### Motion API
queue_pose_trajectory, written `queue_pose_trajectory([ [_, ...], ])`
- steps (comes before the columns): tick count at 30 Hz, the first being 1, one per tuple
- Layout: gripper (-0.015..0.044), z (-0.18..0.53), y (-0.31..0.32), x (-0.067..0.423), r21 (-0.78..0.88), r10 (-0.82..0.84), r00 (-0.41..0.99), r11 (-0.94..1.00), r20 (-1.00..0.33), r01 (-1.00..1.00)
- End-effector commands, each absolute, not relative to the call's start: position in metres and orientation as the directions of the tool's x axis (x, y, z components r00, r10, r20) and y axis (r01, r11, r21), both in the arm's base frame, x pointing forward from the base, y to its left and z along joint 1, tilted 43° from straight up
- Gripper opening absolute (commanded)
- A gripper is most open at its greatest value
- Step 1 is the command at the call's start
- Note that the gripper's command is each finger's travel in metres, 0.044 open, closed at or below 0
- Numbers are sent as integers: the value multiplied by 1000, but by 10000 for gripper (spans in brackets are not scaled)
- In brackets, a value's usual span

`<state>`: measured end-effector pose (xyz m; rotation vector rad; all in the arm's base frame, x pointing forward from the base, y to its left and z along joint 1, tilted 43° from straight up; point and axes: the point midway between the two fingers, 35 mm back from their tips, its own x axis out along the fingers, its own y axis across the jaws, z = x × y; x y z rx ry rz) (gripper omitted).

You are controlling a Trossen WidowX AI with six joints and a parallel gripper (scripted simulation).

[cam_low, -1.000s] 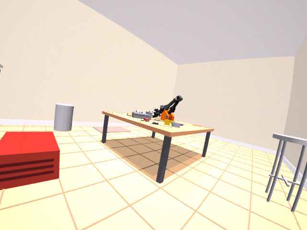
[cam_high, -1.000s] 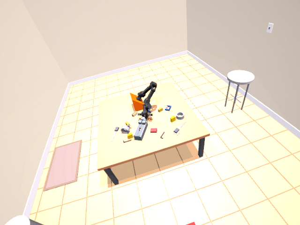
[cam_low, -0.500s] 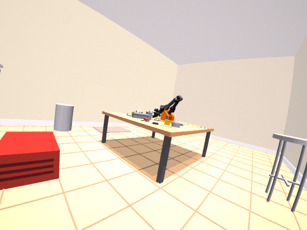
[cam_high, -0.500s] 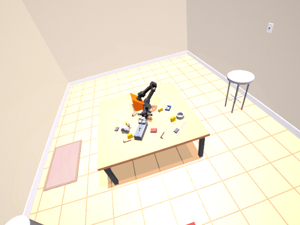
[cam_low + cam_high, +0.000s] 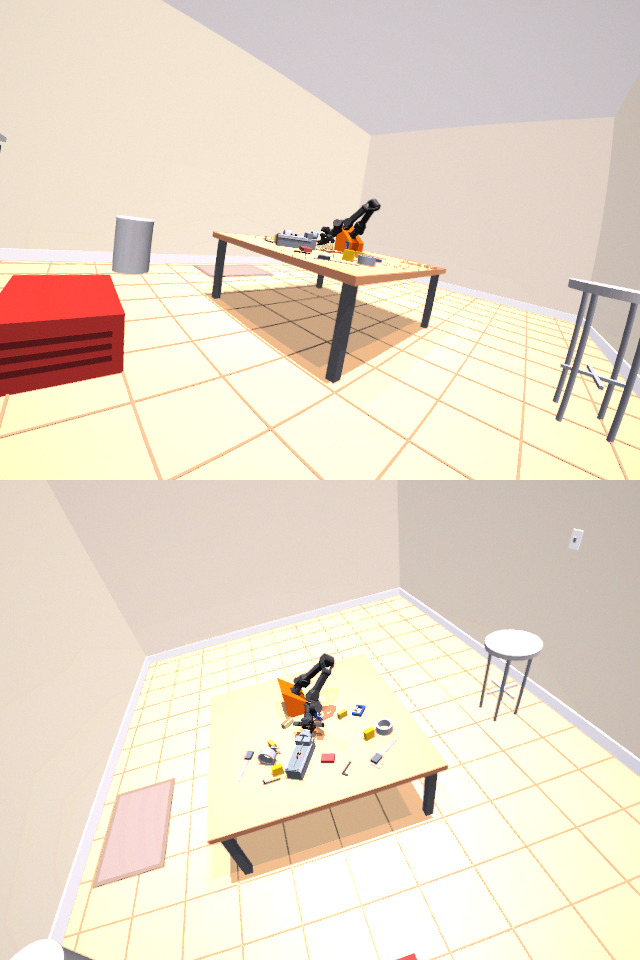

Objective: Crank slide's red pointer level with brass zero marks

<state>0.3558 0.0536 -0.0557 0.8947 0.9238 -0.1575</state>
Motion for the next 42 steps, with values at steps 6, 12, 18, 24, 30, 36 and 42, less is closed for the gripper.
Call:
queue_pose_trajectory([
  [6,0,-59,44,350,588,223,613,640,-758,495],
  [12,0,-58,41,349,588,223,613,640,-758,495],
  [18,0,-57,36,348,588,223,613,640,-758,495],
  [24,0,-55,30,346,588,223,613,640,-758,495],
  [30,0,-51,23,345,588,222,613,640,-758,495],
  [36,0,-44,17,345,587,222,613,641,-758,495],
  [42,0,-36,12,346,587,222,613,641,-758,495],
])
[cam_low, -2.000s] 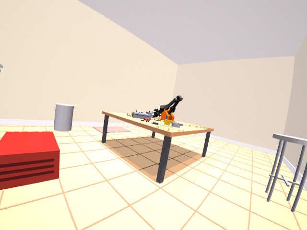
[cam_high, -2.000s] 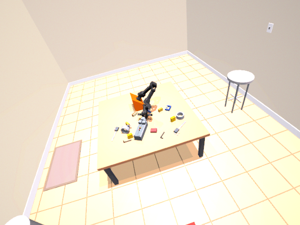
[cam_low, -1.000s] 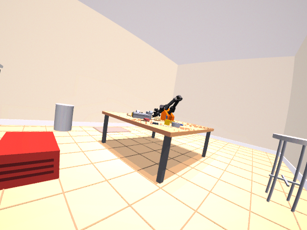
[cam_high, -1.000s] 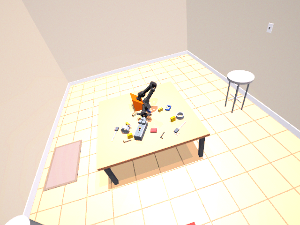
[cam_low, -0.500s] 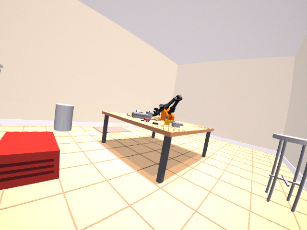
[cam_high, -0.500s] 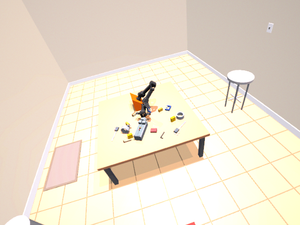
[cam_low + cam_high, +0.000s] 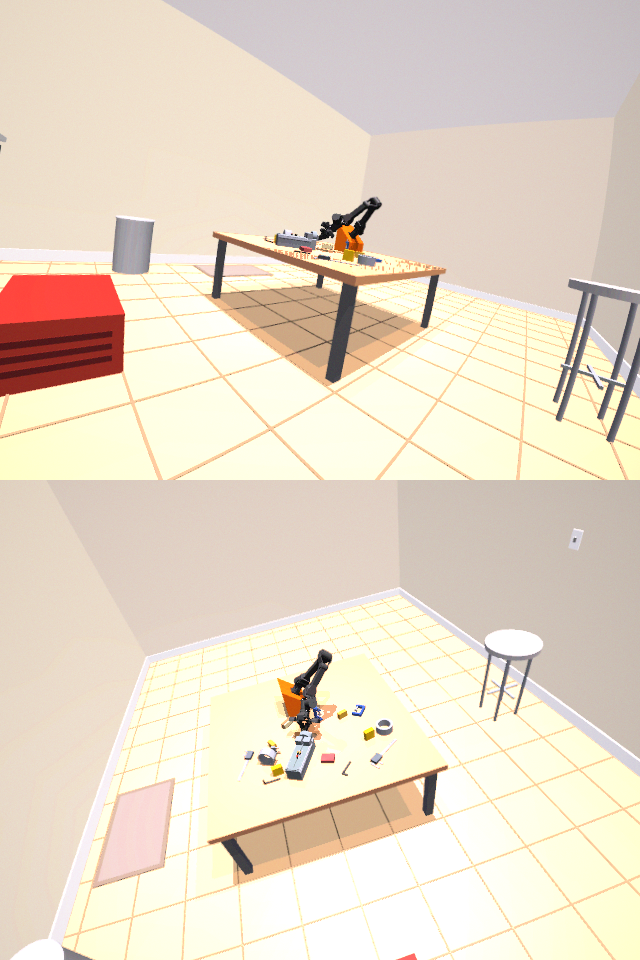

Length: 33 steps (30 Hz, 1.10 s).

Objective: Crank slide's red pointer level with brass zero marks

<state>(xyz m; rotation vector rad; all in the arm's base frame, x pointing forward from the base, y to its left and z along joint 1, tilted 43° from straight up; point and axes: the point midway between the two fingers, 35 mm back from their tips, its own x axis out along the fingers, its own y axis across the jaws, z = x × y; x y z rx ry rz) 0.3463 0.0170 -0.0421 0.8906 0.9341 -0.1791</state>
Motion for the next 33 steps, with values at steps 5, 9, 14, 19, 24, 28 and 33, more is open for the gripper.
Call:
queue_pose_trajectory([
  [5,0,-29,10,348,587,222,613,641,-758,494],
  [9,0,-24,10,350,587,222,613,641,-758,494],
  [14,0,-19,10,352,587,222,613,641,-758,494],
  [19,0,-14,12,355,587,222,613,641,-758,494],
  [24,0,-11,13,356,588,222,613,641,-758,494],
  [28,0,-10,13,357,588,222,613,641,-758,494],
  [33,0,-8,14,358,588,222,613,641,-758,494],
])
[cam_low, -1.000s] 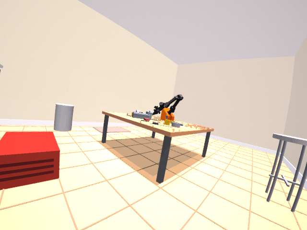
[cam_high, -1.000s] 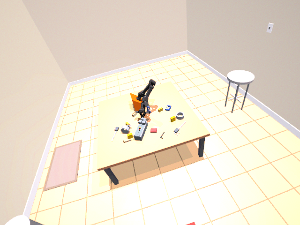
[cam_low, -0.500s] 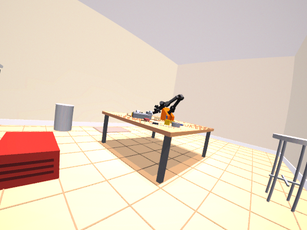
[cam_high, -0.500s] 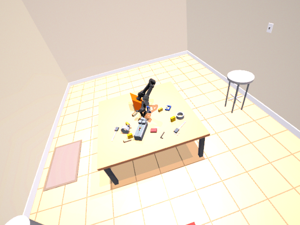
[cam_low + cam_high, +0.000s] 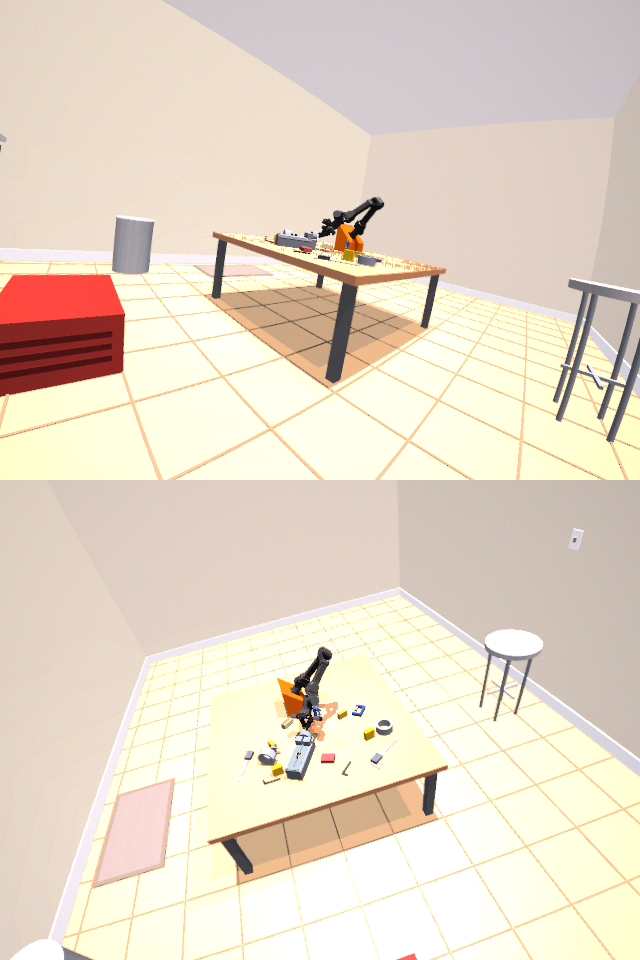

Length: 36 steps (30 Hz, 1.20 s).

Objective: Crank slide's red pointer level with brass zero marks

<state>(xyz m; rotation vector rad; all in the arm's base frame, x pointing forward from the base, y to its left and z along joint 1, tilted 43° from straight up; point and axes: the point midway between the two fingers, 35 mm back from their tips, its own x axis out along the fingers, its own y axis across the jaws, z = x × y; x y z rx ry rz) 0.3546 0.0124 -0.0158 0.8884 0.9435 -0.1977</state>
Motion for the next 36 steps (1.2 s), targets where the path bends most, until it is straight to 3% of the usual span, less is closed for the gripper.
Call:
queue_pose_trajectory([
  [1,0,-8,15,358,588,222,613,641,-758,494],
  [36,0,-2,19,363,588,222,614,640,-758,494],
])
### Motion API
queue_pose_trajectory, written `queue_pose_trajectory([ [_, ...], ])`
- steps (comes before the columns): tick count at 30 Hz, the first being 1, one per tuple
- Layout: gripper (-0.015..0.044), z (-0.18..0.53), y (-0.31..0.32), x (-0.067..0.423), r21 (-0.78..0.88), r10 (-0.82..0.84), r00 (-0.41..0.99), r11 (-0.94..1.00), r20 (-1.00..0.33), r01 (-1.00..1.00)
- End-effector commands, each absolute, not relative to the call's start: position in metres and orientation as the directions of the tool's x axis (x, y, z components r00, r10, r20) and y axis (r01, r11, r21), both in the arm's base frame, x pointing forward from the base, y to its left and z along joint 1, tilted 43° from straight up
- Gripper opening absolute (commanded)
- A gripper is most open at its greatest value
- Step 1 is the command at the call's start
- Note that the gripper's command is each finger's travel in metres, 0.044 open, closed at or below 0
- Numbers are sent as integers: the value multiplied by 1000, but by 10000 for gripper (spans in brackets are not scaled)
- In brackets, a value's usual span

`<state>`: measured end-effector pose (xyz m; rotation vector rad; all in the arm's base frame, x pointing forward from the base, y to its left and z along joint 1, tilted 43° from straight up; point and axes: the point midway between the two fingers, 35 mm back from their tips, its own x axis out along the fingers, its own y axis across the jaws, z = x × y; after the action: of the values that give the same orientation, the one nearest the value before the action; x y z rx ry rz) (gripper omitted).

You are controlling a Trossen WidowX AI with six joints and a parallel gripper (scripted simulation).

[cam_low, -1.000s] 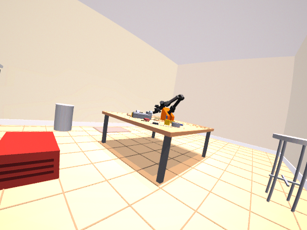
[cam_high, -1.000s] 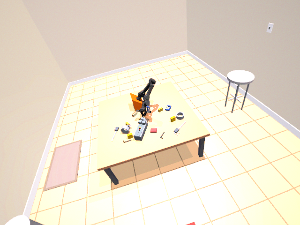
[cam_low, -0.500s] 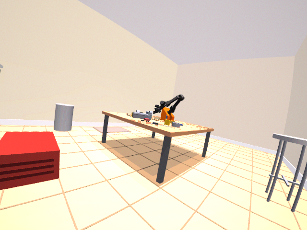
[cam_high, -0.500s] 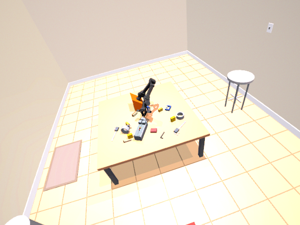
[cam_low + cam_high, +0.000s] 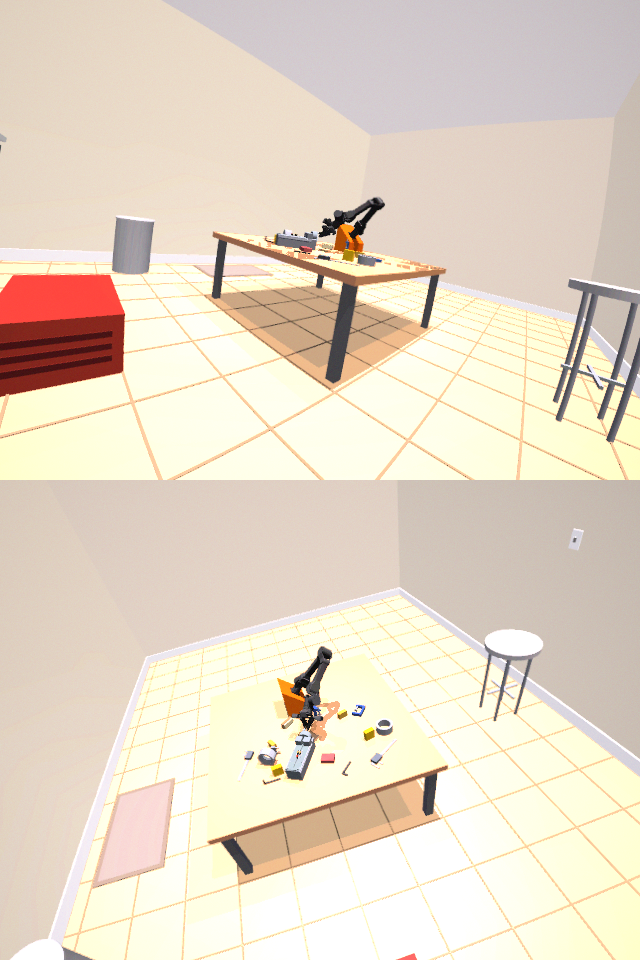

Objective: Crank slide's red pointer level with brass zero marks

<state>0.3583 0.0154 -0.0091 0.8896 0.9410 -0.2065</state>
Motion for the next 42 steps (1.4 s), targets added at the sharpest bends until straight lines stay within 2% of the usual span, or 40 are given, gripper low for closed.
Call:
queue_pose_trajectory([
  [1,0,-2,20,363,588,222,614,640,-758,494],
  [42,0,0,23,365,588,222,614,640,-758,494],
])
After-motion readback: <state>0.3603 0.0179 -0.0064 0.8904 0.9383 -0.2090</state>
